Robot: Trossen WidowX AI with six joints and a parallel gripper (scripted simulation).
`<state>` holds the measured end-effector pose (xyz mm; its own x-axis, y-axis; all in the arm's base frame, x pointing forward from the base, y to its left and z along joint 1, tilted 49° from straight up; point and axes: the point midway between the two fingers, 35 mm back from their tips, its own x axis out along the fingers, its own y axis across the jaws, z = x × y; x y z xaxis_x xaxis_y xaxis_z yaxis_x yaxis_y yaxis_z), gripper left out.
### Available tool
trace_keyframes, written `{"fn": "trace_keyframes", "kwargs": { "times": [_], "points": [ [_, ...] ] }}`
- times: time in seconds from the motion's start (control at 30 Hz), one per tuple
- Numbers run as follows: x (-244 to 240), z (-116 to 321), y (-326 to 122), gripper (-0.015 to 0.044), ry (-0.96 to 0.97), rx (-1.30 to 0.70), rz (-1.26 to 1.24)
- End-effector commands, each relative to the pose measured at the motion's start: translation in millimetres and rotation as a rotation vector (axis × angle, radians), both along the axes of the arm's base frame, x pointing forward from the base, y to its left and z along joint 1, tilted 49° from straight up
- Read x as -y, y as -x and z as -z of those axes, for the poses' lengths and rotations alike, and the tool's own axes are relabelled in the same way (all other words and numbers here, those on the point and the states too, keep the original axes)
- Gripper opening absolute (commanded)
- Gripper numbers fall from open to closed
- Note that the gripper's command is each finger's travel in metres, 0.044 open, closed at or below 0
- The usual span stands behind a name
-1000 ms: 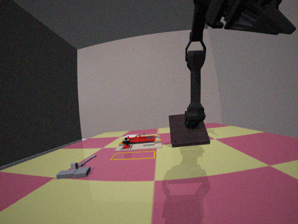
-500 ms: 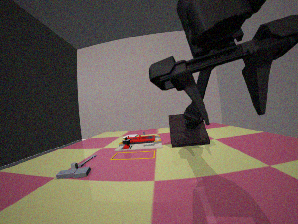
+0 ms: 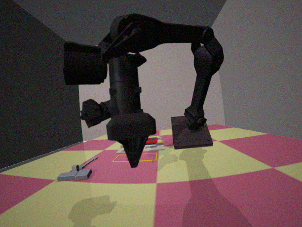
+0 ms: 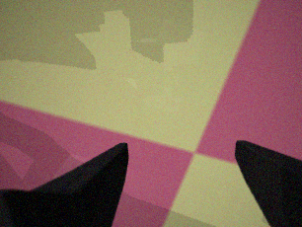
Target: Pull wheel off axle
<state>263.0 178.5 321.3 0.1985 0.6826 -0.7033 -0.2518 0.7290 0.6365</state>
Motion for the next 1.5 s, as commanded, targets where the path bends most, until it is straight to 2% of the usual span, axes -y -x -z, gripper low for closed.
{"fn": "trace_keyframes", "kwargs": {
  "times": [0.0, 0.17, 0.43, 0.8, 1.47],
  "points": [
    [28, 34, -38, 0.0300, -0.012, -0.172, 0.188],
    [56, 63, -63, 0.0300, -0.032, -0.327, 0.346],
    [139, 138, -102, 0.0300, -0.133, -0.747, 0.752],
    [257, 239, -96, 0.0300, -0.384, -1.329, 1.269],
    [257, 254, -89, 0.0300, -0.402, -1.365, 1.298]
  ]
}}
